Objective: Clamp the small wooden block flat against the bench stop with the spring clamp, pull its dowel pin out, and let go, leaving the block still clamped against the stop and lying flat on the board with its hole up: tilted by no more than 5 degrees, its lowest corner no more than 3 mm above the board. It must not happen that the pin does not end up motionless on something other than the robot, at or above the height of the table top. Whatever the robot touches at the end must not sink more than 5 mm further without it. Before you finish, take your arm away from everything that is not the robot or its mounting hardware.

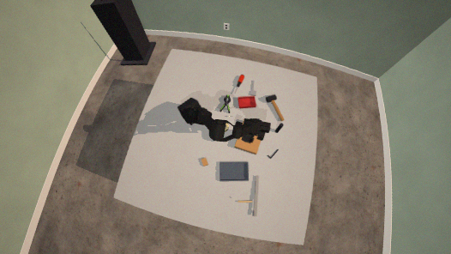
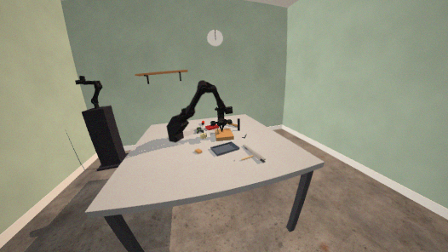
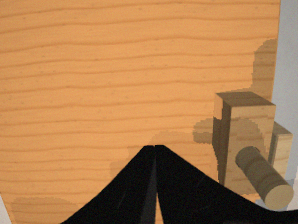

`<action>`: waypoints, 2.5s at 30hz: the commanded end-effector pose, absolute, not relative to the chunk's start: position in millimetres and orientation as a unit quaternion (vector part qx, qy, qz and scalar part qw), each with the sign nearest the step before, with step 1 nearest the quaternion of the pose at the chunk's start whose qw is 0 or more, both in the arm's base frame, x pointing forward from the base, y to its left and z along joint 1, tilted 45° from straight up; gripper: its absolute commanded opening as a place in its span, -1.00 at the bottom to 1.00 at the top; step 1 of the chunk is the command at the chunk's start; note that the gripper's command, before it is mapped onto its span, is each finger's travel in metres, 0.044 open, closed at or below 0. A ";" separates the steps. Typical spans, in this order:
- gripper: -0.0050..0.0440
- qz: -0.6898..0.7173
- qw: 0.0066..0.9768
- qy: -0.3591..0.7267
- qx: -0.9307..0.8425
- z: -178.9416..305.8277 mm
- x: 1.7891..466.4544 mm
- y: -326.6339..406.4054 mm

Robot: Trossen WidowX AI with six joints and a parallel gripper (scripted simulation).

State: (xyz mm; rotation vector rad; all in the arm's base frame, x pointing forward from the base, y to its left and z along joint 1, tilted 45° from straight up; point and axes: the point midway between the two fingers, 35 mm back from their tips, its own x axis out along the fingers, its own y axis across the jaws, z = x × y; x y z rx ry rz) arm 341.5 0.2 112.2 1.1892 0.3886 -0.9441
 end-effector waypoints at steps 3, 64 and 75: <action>-0.80 -0.431 0.707 0.181 0.531 101.3 342.6 -4.2; -0.80 -0.431 0.707 0.181 0.531 145.4 299.3 24.5; -0.80 -0.431 0.708 0.181 0.530 143.8 306.7 20.9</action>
